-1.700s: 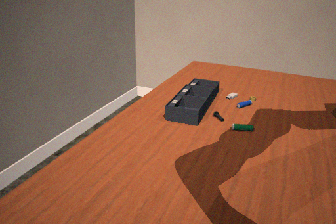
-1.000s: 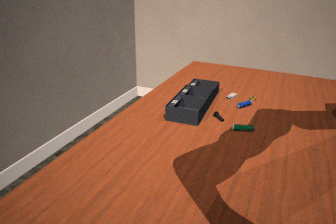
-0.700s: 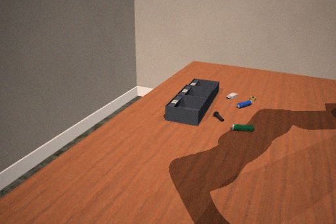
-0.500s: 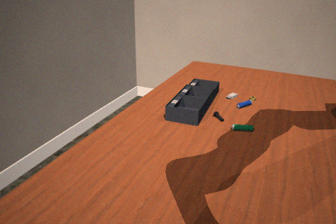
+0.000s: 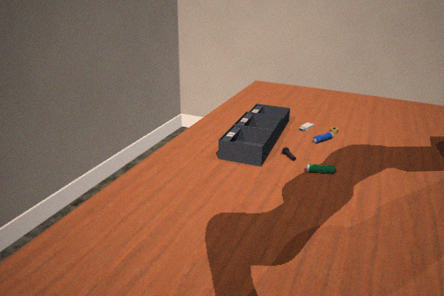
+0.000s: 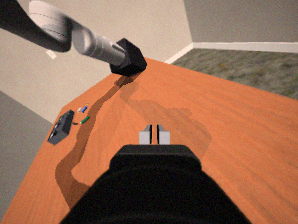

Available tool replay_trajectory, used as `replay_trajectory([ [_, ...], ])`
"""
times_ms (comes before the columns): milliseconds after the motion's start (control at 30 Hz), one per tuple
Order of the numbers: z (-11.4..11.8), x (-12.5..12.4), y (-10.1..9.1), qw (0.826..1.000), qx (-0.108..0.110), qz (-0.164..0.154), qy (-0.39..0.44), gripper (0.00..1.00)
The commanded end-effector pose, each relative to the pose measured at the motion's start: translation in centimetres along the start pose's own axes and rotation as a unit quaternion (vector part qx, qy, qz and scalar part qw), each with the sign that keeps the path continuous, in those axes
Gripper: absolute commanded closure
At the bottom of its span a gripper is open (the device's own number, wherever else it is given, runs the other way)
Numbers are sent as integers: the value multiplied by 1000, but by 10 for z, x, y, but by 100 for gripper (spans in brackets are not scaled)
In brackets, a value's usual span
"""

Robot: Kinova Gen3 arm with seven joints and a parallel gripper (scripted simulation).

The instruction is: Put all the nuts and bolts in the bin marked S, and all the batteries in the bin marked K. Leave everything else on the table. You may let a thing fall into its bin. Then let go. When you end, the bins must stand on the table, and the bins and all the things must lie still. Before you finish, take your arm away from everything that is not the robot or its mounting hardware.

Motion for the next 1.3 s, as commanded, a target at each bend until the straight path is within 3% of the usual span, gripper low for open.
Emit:
replay_trajectory([
  [0,-13,12,10,1000,-3,8,11,69],
  [67,-16,14,13,1000,-3,8,11,69],
  [133,-27,21,24,999,2,38,6,69],
  [233,-36,25,32,999,2,38,6,69],
  [300,-48,31,42,998,10,67,1,69],
  [400,-56,35,50,998,10,67,1,69],
  [467,-69,40,60,995,21,96,-2,69],
  [600,-76,42,67,995,21,96,-2,69],
  [633,-83,45,73,993,33,117,-4,69],
  [767,-97,48,84,992,36,122,-4,69],
  [800,-104,49,90,989,50,142,-6,69],
  [933,-117,51,101,988,53,147,-6,69],
  [967,-125,52,106,984,69,165,-6,69],
  [1100,-138,53,117,983,73,169,-6,69],
  [1133,-145,54,122,978,92,185,-5,69],
  [1267,-158,54,132,977,96,189,-5,69],
])
Point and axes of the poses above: the point where the finger pads meet when closed, its own y axis out along the fingers, its own z axis across the jaws, x = y × z, the point moved 2 cm from there along -y, back along the fingers, and after that the axes turned 7 degrees about -y, right-handed, at the moved point
